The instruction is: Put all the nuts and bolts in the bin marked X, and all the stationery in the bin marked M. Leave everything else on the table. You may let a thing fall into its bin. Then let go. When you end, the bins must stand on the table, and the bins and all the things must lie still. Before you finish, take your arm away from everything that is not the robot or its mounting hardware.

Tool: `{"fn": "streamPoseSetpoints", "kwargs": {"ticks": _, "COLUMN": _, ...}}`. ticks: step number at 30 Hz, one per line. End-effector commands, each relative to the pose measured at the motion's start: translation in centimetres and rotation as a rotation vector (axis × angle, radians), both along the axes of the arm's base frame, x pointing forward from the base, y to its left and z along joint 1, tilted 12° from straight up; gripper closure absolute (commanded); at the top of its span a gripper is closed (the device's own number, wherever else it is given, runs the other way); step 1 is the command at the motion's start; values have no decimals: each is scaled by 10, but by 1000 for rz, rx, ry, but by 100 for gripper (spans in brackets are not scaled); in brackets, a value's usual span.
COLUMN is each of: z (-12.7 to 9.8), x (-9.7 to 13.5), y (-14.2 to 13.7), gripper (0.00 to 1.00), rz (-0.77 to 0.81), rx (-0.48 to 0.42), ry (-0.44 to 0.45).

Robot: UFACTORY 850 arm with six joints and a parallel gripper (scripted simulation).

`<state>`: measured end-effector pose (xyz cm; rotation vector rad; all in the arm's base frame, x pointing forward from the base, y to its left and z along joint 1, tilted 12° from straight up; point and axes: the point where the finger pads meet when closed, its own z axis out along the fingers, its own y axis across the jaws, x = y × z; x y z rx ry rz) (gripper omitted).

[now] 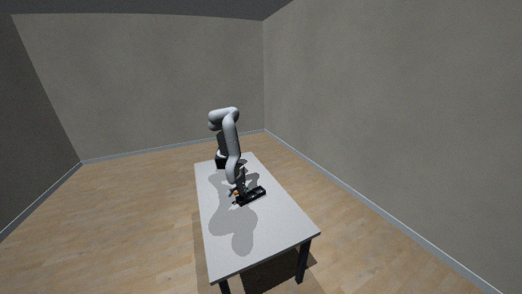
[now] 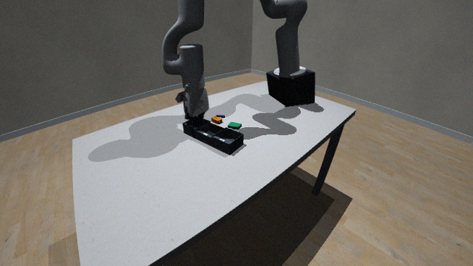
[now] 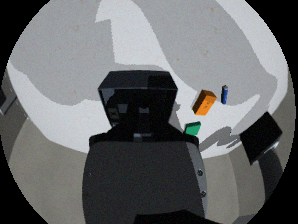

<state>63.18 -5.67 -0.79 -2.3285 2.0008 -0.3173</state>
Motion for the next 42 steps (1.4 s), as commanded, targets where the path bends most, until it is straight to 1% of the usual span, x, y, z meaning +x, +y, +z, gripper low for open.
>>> {"fn": "streamPoseSetpoints", "kwargs": {"ticks": 1, "z": 1, "x": 1, "y": 0, "gripper": 70, "rz": 0, "rx": 0, "ry": -2}}
{"fn": "streamPoseSetpoints", "kwargs": {"ticks": 18, "z": 1, "x": 1, "y": 0, "gripper": 70, "rz": 0, "rx": 0, "ry": -2}}
{"fn": "streamPoseSetpoints", "kwargs": {"ticks": 42, "z": 29, "x": -5, "y": 3, "gripper": 70, "rz": 0, "rx": 0, "ry": -2}}
